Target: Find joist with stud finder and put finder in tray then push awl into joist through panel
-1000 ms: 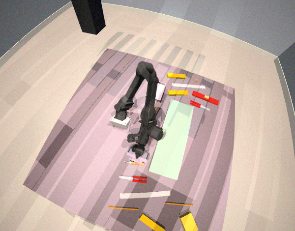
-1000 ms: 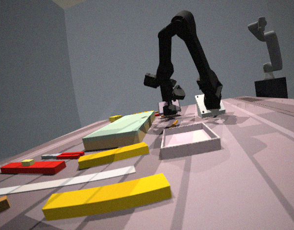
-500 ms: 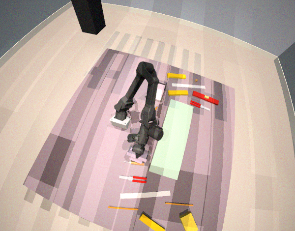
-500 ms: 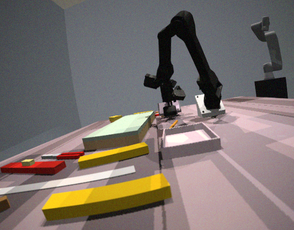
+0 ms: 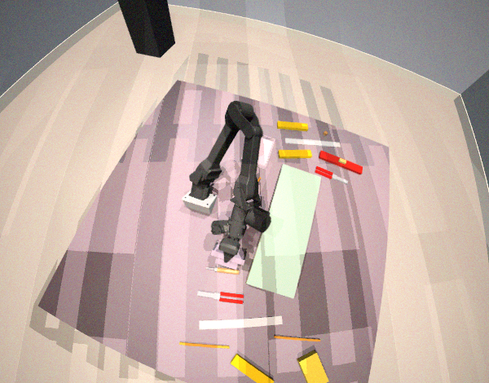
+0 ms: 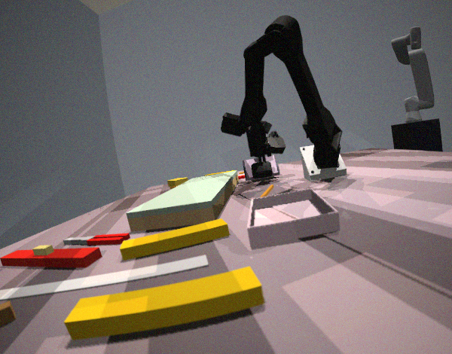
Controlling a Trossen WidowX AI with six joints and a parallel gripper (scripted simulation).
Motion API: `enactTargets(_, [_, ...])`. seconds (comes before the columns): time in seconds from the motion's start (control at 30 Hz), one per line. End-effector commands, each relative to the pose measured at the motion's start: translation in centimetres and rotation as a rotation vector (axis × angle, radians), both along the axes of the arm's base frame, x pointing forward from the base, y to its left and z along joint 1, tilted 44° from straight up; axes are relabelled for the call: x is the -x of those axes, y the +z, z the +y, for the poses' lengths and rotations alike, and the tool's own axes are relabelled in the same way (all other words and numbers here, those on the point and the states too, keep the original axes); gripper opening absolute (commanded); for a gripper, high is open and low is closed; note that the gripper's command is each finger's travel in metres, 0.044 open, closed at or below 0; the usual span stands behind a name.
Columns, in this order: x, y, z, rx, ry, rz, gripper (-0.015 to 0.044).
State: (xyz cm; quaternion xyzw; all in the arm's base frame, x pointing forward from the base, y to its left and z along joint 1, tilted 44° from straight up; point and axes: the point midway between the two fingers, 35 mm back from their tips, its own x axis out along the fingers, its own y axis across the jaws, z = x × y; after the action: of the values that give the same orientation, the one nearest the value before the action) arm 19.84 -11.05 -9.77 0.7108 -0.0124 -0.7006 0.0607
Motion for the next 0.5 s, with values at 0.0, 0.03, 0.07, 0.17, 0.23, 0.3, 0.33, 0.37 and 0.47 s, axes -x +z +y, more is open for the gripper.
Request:
enactTargets(0.0, [-0.3, 0.7, -0.2, 0.013, -0.003, -0.012, 0.044])
enactTargets(0.03, [-0.3, 0.8, -0.2, 0.013, -0.003, -0.012, 0.044])
enactTargets(0.07, [-0.3, 0.9, -0.2, 0.013, -0.003, -0.012, 0.044])
enactTargets(0.17, [-0.3, 1.2, -0.2, 0.013, -0.003, -0.012, 0.044])
enactTargets(0.23, [-0.3, 1.4, -0.1, 0.012, -0.003, -0.012, 0.044])
enactTargets(0.3, [-0.3, 1.6, -0.1, 0.012, -0.003, -0.012, 0.044])
enactTargets(0.33, [-0.3, 1.7, -0.1, 0.012, -0.003, -0.012, 0.044])
enactTargets(0.37, [-0.3, 1.8, -0.1, 0.012, -0.003, -0.012, 0.044])
enactTargets(0.47, [-0.2, 2.1, 0.0, 0.011, -0.002, -0.011, 0.044])
